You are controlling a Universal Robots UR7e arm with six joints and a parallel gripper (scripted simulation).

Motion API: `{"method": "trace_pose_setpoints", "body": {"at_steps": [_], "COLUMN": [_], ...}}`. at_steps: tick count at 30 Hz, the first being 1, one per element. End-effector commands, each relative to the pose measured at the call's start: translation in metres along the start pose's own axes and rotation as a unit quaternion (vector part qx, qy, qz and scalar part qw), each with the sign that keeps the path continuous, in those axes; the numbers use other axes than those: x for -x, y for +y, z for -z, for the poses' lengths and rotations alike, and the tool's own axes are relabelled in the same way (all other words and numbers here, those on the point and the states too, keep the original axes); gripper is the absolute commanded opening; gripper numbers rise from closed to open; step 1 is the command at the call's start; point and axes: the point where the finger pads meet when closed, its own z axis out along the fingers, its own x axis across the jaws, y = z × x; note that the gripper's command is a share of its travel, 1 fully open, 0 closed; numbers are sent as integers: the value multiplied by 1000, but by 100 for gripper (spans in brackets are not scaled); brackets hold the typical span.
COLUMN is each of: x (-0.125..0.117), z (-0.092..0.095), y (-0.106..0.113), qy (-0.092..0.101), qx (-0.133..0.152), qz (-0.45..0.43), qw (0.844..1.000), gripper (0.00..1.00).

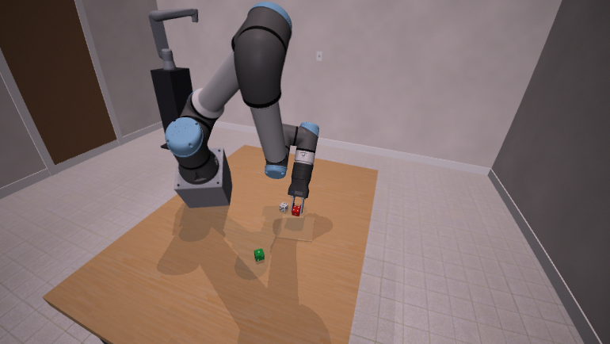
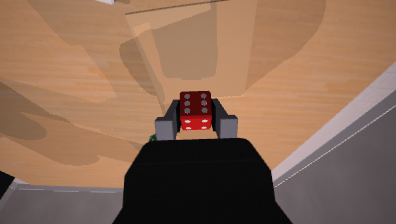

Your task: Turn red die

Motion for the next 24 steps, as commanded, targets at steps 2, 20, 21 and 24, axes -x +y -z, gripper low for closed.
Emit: {"method": "trace_pose_setpoints", "body": {"at_steps": [2, 20, 21, 24], "x": [-1, 0, 0, 1], "z": [1, -1, -1, -1], "y": [1, 1, 1, 2], "qy": [10, 5, 4, 3], "qx": [-21, -62, -71, -102], "qz": [2, 3, 3, 3], "qw": [1000, 998, 997, 995], "gripper": [57, 57, 57, 57]}}
